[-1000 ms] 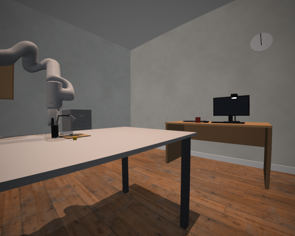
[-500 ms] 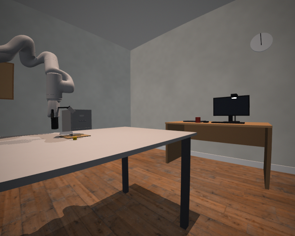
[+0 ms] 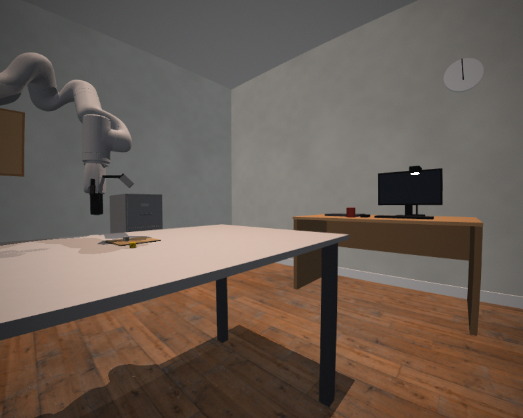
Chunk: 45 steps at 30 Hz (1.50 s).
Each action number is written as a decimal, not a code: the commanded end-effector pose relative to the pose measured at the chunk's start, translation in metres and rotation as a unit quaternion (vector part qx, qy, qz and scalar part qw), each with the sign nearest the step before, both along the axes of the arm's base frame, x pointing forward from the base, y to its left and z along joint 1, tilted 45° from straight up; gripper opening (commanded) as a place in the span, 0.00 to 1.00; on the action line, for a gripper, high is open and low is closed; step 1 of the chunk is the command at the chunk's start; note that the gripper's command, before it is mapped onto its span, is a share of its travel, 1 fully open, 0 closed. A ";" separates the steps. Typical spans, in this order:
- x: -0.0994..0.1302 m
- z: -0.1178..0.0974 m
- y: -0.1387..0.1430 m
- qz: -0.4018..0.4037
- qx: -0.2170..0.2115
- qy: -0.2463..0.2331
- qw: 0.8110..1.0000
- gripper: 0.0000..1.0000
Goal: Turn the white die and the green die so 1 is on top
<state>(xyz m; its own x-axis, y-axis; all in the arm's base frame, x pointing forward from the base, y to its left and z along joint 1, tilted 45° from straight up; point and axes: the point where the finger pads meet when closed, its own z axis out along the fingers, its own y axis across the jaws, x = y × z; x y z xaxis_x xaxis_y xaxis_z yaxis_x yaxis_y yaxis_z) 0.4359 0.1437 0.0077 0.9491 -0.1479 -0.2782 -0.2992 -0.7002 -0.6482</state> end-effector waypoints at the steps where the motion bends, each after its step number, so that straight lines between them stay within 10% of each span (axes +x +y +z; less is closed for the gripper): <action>1: 0.002 0.002 -0.001 0.000 0.000 0.000 1.000 0.11; 17: 0.090 0.062 0.072 0.000 0.000 0.000 1.000 0.11; 45: 0.089 0.043 0.092 0.000 0.000 0.000 1.000 0.11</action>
<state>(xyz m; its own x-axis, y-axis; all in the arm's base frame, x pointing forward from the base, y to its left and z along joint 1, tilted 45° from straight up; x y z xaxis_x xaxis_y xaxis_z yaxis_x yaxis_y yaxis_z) 0.5251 0.2251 0.0612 0.9489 -0.1475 -0.2789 -0.2993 -0.7005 -0.6479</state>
